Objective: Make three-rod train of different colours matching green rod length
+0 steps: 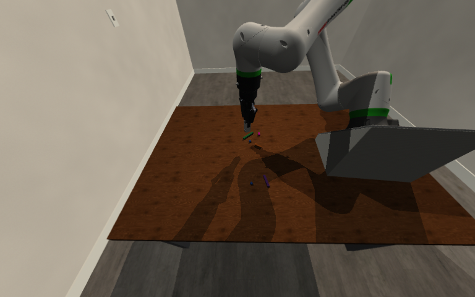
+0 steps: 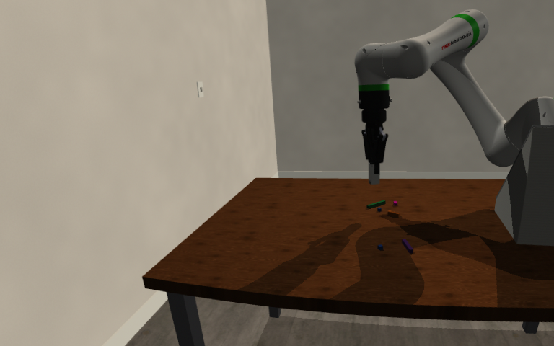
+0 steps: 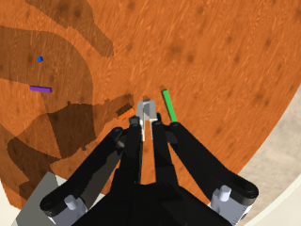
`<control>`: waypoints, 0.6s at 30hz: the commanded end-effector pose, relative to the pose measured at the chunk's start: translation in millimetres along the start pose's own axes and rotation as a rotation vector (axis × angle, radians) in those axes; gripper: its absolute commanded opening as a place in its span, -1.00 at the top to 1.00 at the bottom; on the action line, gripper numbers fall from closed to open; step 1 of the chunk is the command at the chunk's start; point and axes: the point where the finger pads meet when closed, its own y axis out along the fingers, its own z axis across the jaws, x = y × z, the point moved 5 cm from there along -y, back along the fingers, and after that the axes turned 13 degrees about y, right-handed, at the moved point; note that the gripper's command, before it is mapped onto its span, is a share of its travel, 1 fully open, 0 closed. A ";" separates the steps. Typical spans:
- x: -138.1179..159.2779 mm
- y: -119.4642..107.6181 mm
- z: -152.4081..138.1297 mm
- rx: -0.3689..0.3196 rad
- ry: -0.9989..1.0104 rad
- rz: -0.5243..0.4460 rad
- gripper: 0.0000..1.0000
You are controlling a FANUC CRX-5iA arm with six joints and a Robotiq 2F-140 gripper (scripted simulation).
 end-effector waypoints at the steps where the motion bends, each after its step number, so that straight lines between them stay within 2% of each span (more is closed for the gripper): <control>1: -0.2 2.3 -0.1 0.000 0.000 0.000 0.94; 9: -0.3 26.8 0.0 0.000 0.000 0.000 0.94; 11: -0.3 26.8 0.0 0.000 0.000 0.000 0.94; 18: -0.5 58.0 0.1 0.000 0.000 0.000 0.94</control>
